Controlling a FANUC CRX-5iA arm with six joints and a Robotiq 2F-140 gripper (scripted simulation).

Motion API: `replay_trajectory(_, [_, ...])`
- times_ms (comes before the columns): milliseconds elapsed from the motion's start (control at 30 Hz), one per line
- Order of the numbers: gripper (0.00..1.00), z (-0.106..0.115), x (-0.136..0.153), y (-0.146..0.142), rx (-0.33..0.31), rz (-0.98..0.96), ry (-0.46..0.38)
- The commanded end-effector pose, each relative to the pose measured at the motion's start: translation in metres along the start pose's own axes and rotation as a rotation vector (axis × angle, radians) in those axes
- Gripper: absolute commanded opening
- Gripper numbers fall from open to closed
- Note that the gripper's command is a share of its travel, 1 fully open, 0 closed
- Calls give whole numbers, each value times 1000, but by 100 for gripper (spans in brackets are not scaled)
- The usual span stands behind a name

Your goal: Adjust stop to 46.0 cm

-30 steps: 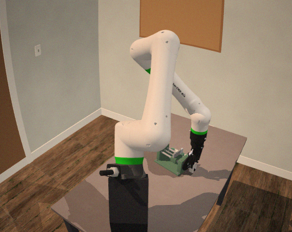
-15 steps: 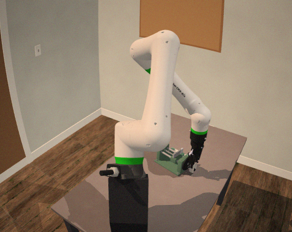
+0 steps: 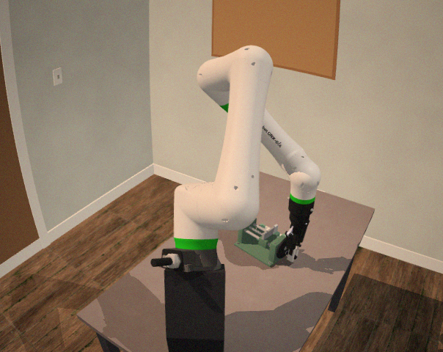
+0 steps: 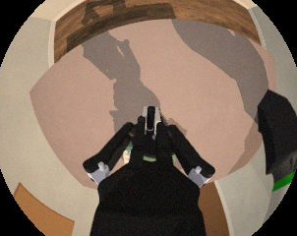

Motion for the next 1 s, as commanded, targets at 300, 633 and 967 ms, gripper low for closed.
replay_trajectory(300, [4, 1, 0, -2, -1, 0, 0])
replay_trajectory(633, [4, 2, 0, -4, -1, 0, 0])
replay_trajectory(967, [4, 3, 0, -6, -1, 0, 0])
Point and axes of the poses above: the point where the finger pads meet when closed, its own z axis back along the fingers, its own y axis across the jaws, x = y × z, the point moved 5 cm from there along z, back along the fingers
